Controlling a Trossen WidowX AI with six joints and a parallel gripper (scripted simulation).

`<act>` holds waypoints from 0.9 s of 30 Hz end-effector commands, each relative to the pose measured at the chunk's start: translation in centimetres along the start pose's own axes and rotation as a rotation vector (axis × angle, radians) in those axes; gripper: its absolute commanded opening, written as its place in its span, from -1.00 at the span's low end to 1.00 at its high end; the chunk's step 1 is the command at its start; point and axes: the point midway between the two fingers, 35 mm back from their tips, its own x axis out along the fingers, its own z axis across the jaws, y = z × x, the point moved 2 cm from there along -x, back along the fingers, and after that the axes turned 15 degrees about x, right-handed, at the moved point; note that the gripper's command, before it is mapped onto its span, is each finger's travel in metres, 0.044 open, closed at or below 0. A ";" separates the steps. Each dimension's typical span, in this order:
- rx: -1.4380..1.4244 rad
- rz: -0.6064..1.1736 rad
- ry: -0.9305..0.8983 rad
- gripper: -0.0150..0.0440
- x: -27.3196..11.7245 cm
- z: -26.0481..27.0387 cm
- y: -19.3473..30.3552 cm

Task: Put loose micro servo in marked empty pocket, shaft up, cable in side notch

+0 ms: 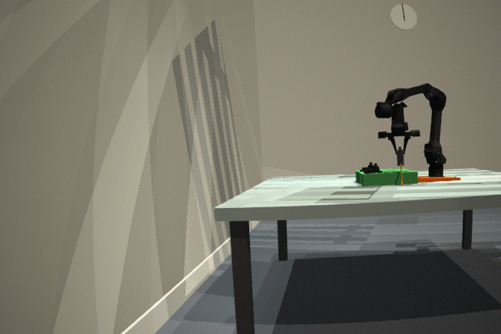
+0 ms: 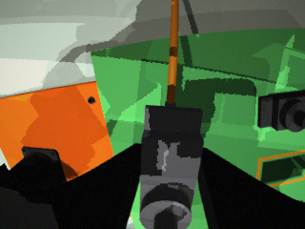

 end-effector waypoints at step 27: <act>0.004 -0.003 0.015 -0.49 -0.3 -4.6 2.5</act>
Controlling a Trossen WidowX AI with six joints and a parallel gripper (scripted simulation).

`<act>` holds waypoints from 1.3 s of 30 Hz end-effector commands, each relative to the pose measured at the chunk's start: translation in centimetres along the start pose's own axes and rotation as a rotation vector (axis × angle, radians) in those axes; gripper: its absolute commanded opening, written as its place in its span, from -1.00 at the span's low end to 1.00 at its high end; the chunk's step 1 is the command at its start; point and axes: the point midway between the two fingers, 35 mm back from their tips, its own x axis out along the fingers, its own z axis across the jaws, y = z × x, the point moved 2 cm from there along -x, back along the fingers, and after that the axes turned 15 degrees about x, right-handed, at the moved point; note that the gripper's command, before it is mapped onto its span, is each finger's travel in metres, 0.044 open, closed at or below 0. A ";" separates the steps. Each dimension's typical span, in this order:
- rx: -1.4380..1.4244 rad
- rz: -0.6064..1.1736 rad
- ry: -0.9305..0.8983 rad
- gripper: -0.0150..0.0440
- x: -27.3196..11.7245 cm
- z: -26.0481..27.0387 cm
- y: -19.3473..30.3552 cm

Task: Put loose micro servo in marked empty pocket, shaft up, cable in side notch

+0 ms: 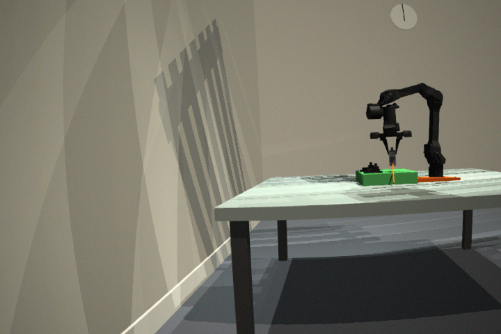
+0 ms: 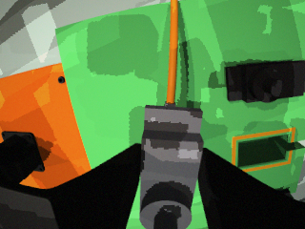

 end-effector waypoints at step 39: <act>0.831 -0.004 0.017 -0.49 -0.3 -2.4 5.0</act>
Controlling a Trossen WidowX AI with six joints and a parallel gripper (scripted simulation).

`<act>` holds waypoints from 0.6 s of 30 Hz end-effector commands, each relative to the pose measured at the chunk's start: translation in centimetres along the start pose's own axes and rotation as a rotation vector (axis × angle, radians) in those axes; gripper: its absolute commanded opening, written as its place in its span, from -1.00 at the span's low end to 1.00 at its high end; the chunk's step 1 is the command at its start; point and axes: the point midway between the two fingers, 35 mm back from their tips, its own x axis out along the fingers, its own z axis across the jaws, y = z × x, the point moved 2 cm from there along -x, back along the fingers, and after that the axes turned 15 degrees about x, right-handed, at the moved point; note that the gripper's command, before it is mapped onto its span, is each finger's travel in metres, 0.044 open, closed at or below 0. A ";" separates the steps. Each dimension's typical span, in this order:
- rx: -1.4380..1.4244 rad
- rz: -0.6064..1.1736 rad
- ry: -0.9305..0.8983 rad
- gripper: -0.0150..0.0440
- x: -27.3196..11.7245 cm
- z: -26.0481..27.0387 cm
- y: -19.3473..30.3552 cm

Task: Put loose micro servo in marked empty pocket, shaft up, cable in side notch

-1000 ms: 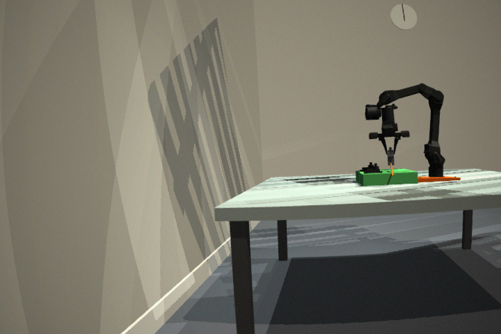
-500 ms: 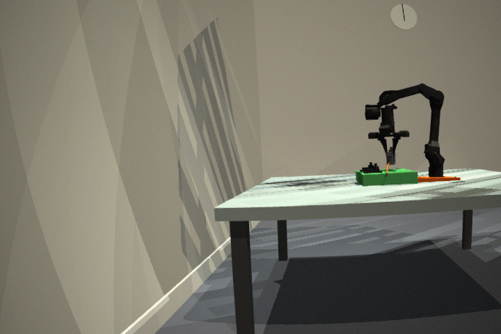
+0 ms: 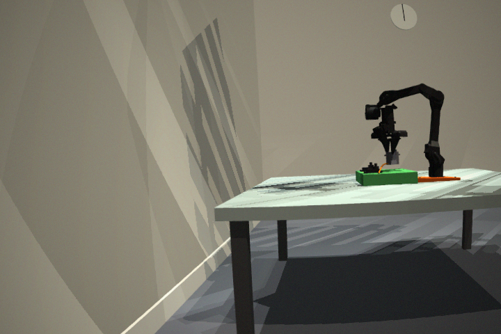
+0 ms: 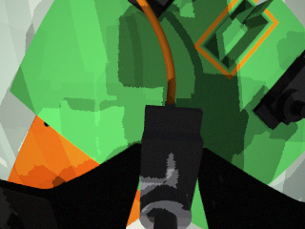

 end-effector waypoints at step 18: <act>0.624 -0.003 0.005 -0.49 -0.1 0.0 0.1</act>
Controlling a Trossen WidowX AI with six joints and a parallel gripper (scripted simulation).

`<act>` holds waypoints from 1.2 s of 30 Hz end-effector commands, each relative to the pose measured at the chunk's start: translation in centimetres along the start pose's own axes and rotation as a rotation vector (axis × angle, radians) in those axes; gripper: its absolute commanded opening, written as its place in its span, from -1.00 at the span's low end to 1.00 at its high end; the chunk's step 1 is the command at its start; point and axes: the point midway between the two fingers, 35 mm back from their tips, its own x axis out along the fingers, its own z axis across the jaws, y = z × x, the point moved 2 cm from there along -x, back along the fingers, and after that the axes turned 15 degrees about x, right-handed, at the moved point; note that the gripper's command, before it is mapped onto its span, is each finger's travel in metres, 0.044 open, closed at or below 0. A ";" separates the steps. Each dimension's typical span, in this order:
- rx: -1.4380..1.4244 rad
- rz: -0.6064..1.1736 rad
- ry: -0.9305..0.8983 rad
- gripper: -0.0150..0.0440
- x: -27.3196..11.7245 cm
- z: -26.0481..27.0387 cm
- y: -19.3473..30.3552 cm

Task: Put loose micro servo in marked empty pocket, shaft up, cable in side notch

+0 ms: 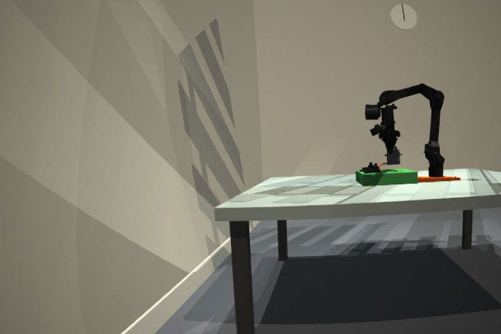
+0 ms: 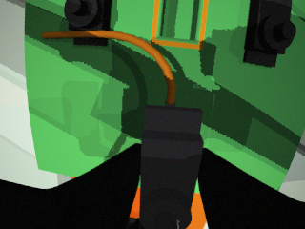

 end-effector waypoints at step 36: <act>0.042 -0.014 0.002 -0.49 -0.3 2.3 -10.6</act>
